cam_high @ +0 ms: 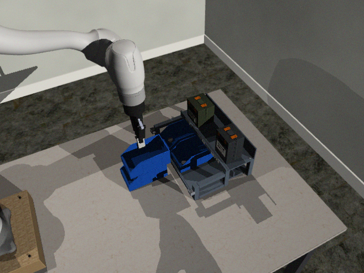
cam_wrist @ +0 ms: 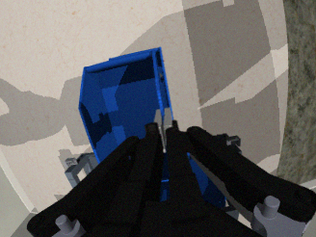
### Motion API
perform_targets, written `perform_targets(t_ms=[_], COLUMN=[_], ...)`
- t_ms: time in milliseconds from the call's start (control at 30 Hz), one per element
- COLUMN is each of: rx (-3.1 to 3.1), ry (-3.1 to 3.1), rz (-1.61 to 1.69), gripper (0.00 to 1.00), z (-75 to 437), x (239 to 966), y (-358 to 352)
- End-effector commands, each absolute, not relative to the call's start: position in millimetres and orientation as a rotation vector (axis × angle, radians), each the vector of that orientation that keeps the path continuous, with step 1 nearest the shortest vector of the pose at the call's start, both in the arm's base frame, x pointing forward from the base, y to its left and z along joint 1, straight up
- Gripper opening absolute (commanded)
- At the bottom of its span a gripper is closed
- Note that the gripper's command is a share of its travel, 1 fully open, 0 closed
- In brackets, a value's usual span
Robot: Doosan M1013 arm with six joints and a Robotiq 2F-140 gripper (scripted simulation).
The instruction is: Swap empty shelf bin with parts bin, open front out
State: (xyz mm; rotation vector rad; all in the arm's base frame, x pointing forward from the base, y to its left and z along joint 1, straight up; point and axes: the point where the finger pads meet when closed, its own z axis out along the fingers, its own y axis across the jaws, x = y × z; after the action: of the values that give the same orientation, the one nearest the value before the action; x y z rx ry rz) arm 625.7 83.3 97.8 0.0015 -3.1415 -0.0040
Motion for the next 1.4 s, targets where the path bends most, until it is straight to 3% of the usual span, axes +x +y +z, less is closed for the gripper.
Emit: perform_targets(t_ms=[0, 600, 1367], rx=[0.0, 0.0, 0.0], ry=[-3.142, -3.142, -3.142], rz=[-0.003, -0.003, -0.003], gripper=[0.1, 0.1, 0.1], z=[98.0, 98.2, 98.2], x=[623.1, 611.7, 610.7], y=[112.5, 218.4, 228.2])
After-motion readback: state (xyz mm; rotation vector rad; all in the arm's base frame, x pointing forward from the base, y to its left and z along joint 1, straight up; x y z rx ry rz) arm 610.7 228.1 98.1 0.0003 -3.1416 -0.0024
